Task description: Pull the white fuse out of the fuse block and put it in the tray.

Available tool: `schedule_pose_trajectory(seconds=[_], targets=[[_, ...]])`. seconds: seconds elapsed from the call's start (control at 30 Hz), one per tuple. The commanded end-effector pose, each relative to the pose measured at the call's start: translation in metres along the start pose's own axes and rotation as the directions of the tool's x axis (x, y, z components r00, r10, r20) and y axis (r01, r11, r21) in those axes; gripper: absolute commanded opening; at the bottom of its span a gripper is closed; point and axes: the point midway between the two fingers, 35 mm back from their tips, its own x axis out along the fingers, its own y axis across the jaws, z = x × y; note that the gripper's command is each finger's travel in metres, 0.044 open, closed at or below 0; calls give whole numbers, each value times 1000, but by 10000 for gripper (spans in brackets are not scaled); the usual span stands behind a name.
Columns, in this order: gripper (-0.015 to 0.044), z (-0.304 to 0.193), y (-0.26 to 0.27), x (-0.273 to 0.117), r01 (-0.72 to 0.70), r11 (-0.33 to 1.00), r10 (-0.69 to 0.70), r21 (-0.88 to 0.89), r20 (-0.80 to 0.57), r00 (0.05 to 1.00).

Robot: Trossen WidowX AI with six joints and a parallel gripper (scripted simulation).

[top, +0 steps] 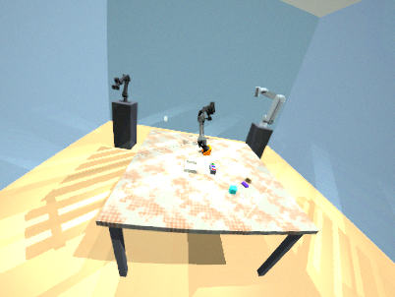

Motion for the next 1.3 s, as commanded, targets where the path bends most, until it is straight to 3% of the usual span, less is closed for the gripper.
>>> schedule_pose_trajectory(seconds=[0.0, 0.4, 0.63, 0.87, 1.27], targets=[[374, 1, 0, -3, 0, 1000, 0, 6, 8, 1000], [68, 63, -49, -164, -98, 933, -69, 347, 438, 896], [68, 69, -99, -272, -260, 813, -166, 521, 635, 755], [68, 45, -160, -367, -438, 662, -278, 609, 741, 611], [68, -44, -284, -499, -781, 243, -562, 576, 739, 371]])
